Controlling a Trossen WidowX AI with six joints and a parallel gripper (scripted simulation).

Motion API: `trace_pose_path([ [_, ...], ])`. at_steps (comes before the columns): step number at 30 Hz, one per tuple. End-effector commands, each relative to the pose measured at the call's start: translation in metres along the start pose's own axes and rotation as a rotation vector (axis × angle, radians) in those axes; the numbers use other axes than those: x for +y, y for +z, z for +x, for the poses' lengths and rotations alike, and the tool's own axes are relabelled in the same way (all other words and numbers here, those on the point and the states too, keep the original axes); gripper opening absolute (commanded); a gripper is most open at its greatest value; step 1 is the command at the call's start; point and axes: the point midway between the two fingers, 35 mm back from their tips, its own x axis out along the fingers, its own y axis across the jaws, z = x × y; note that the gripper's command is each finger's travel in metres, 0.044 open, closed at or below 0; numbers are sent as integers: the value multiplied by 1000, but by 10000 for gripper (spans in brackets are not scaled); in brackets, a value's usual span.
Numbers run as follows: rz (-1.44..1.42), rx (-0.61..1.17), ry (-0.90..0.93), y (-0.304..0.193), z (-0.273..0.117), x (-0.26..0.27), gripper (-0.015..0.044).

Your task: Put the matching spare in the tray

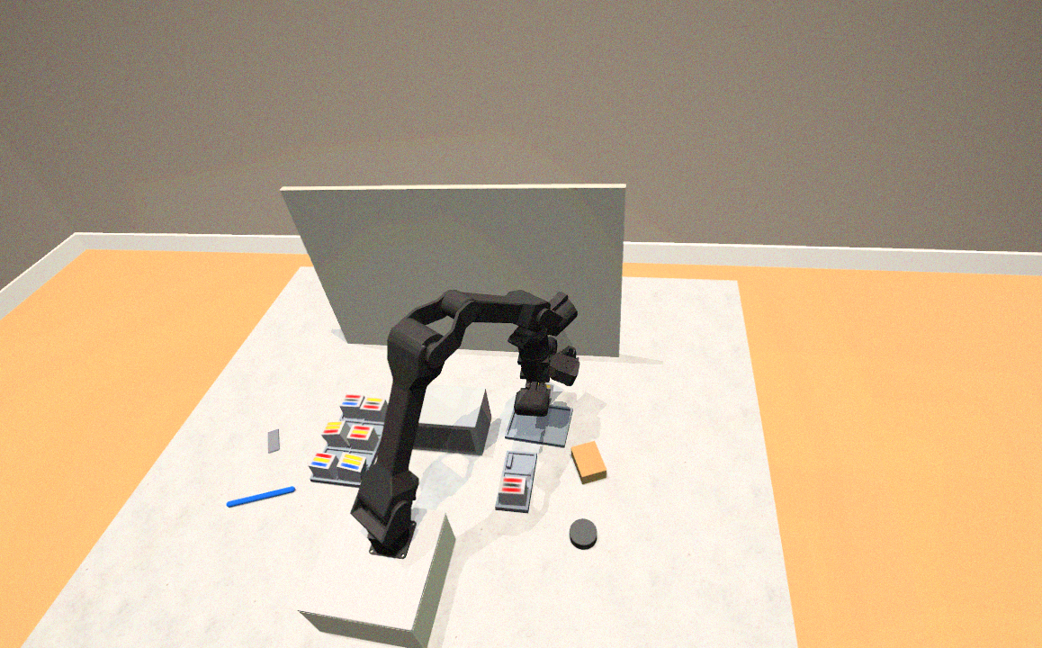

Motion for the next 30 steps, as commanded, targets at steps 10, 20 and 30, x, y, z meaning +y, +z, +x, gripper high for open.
trace_pose_path([
  [10,3,4,-9,-2,18,-3,0],
  [20,3,4,-9,-3,29,-5,0],
  [30,3,4,-10,-4,40,-7,0],
])
